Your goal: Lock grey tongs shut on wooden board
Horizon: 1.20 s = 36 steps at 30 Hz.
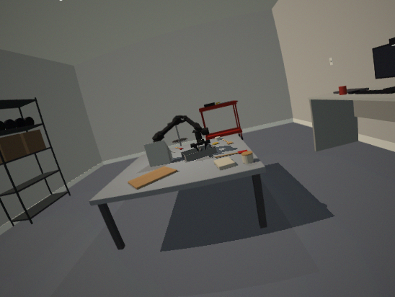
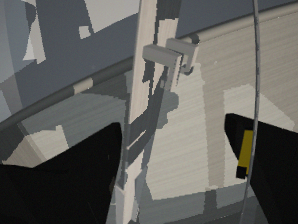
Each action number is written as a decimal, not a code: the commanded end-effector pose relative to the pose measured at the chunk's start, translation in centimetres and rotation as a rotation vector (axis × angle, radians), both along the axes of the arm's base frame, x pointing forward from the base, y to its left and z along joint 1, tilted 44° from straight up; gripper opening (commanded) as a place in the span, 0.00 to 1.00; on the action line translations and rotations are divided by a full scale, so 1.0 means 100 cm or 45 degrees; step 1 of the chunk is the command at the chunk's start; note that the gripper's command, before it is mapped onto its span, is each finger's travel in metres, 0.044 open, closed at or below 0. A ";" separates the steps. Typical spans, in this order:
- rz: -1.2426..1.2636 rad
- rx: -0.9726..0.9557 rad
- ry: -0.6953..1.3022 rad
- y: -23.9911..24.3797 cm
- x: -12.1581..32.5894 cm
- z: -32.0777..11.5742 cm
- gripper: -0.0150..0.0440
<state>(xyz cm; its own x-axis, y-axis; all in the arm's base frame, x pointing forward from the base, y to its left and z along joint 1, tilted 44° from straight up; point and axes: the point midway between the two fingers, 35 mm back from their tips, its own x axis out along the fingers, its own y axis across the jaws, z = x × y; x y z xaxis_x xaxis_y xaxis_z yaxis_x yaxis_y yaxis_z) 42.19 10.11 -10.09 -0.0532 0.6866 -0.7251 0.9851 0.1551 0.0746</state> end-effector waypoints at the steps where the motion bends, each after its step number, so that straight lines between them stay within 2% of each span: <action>1: 0.001 0.000 -0.002 0.000 0.000 0.001 0.71; 25: 0.001 0.000 -0.002 0.000 0.000 0.001 0.44; 31: 0.001 0.000 -0.002 -0.002 0.001 0.002 0.17; 34: 0.000 -0.004 -0.001 -0.020 0.006 0.018 0.04; 36: -0.001 -0.006 0.001 -0.039 0.010 0.034 0.00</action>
